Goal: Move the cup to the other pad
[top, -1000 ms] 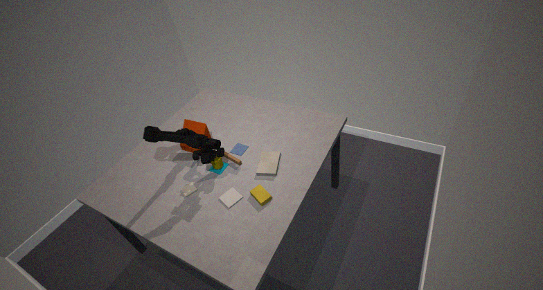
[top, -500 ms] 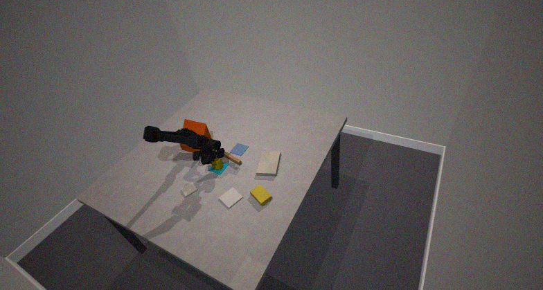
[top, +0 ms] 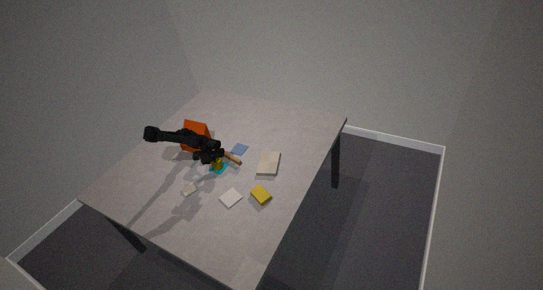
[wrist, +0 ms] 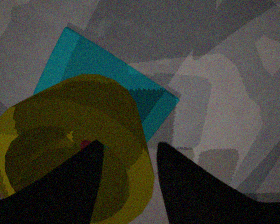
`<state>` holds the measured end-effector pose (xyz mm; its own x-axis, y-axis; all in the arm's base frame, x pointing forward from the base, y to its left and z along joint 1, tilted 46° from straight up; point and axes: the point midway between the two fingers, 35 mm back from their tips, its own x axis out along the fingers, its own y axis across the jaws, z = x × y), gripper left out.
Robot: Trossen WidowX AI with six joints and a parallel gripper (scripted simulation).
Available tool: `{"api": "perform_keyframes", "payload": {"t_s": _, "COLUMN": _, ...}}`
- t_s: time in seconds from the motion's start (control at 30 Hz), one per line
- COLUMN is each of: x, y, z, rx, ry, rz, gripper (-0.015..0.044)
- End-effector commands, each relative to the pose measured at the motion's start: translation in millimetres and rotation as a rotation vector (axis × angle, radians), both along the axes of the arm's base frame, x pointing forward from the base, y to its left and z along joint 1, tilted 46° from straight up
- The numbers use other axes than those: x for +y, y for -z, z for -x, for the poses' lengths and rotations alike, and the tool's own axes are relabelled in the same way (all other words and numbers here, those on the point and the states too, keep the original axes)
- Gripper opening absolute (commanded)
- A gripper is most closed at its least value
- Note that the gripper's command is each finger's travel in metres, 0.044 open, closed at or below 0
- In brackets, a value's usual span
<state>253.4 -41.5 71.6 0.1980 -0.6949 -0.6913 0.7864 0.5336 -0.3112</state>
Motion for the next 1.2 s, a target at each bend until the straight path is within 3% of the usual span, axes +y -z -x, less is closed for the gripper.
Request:
{"api": "perform_keyframes", "payload": {"t_s": 0.0, "x": 2, "y": -2, "z": 0, "rx": -0.001, "ry": 0.002, "rz": -0.002, "gripper": 0.0147}}
{"api": "perform_keyframes", "payload": {"t_s": 1.17, "x": 34, "y": -31, "z": 8, "rx": 0.003, "ry": 0.001, "rz": 0.000, "gripper": 0.0147}}
